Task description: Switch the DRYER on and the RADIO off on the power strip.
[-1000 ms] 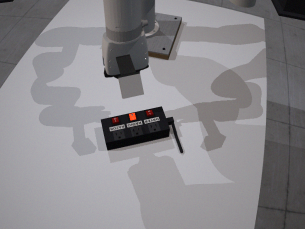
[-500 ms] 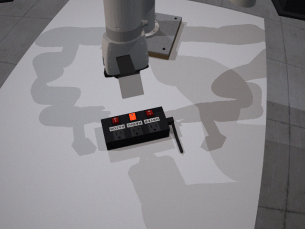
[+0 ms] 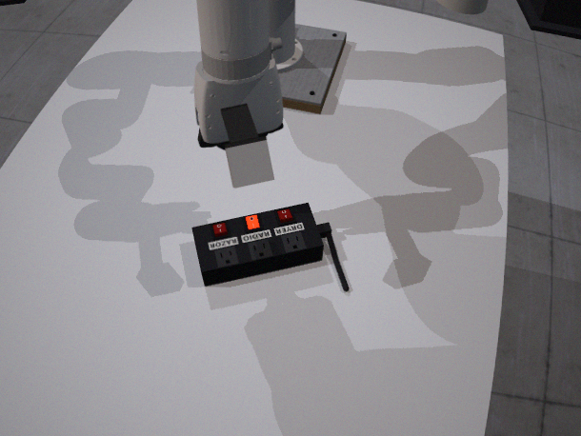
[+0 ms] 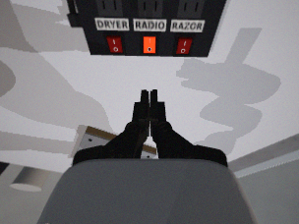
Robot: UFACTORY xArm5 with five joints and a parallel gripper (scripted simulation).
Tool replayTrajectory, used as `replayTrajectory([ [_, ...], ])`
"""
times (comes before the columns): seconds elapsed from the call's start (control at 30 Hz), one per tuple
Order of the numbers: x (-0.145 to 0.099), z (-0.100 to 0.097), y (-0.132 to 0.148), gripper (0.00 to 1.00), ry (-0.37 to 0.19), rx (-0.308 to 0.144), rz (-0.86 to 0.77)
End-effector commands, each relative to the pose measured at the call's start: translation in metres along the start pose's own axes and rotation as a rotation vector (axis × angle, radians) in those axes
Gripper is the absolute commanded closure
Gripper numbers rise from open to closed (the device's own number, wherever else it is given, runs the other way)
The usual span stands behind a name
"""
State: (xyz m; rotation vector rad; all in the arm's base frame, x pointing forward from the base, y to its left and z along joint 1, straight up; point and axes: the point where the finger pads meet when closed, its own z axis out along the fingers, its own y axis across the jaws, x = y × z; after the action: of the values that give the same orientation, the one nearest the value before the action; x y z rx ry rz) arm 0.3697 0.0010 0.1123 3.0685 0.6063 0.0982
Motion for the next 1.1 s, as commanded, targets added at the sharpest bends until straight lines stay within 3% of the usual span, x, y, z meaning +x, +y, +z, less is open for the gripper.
replayTrajectory([
  [0.0, 0.0012, -0.0011, 0.0005, 1.0, 0.003, -0.001, 0.0],
  [0.13, 0.0012, -0.0011, 0.0005, 1.0, 0.003, -0.001, 0.0],
  [0.17, 0.0012, -0.0011, 0.0005, 0.0, 0.003, -0.001, 0.0],
  [1.07, 0.0012, -0.0011, 0.0005, 0.0, 0.003, -0.001, 0.0],
])
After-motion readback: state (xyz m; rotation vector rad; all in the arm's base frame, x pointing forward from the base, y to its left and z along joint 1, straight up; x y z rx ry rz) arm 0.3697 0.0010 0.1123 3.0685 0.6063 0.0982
